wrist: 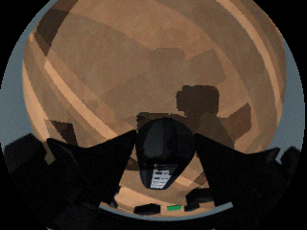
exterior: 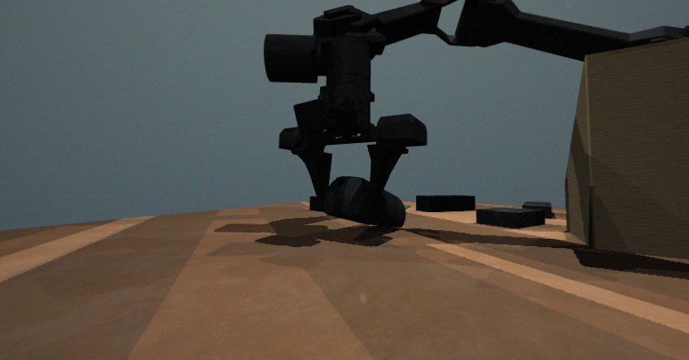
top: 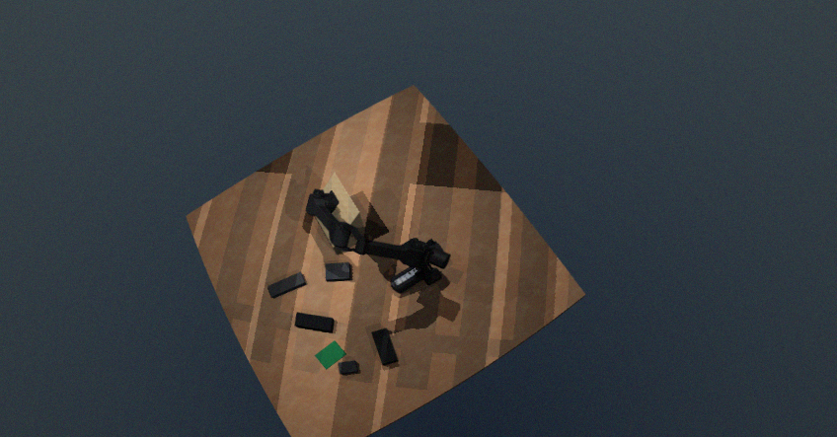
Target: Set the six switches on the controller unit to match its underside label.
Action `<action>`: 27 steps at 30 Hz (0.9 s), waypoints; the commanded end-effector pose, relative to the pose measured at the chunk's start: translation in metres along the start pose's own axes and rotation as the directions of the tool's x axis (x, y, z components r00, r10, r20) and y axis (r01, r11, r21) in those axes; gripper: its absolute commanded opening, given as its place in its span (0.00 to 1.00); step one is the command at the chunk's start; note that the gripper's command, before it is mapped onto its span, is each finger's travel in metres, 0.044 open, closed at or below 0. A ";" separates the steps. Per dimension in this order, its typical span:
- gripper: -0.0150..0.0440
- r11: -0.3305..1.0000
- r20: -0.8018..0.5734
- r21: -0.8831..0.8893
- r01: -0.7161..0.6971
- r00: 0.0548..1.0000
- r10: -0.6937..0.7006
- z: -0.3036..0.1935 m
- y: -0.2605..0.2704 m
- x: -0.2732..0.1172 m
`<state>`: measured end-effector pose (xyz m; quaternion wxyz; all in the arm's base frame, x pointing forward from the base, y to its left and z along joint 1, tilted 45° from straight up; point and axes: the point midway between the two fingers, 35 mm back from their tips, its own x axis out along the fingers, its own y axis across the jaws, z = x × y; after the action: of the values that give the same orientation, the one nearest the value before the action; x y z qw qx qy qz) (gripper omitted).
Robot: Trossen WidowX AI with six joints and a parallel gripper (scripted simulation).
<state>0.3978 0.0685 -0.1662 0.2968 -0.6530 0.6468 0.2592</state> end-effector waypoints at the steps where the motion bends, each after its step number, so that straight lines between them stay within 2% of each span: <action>1: 0.83 1.000 -0.011 0.000 -0.004 1.000 0.004 -0.002 0.000 0.006; 27: 0.83 1.000 -0.012 0.000 -0.004 1.000 0.004 0.003 0.000 0.027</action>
<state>0.3984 0.0567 -0.1856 0.2958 -0.6524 0.6482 0.2582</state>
